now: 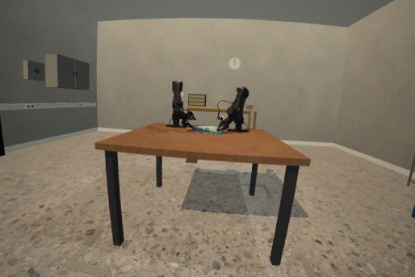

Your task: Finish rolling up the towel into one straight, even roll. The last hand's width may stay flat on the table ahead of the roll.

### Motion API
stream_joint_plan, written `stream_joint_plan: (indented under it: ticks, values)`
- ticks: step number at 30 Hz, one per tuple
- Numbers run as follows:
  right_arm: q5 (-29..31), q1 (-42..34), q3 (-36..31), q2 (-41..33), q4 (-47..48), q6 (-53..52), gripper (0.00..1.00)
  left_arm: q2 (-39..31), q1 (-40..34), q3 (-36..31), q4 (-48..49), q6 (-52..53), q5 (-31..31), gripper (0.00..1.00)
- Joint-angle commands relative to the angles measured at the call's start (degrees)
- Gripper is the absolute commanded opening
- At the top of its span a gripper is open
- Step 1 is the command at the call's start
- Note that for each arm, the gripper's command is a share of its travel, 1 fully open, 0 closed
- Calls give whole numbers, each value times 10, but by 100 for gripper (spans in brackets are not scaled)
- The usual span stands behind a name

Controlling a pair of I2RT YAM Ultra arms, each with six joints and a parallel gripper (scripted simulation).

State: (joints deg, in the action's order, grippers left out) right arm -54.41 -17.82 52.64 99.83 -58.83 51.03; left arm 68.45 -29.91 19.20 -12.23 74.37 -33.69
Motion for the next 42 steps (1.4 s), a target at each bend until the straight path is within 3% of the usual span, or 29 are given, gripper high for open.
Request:
stream_joint_plan:
  ticks: [1, 9, 23, 38, 42]
  values:
    - [-3, 4, 24, 2, -47, 38, 85, 12, -6, 22, -6, -5, -5, 35]
    - [-2, 4, 26, 5, -51, 43, 85, 43, 0, 58, -57, -6, -16, 35]
    - [-2, 4, 26, 5, -52, 44, 85, 163, 21, 191, -232, -5, -52, 35]
    - [-2, 4, 26, 5, -52, 44, 85, 376, 42, 393, -501, 26, -91, 35]
    - [-2, 4, 26, 5, -52, 44, 85, 407, 44, 419, -538, 37, -93, 35]
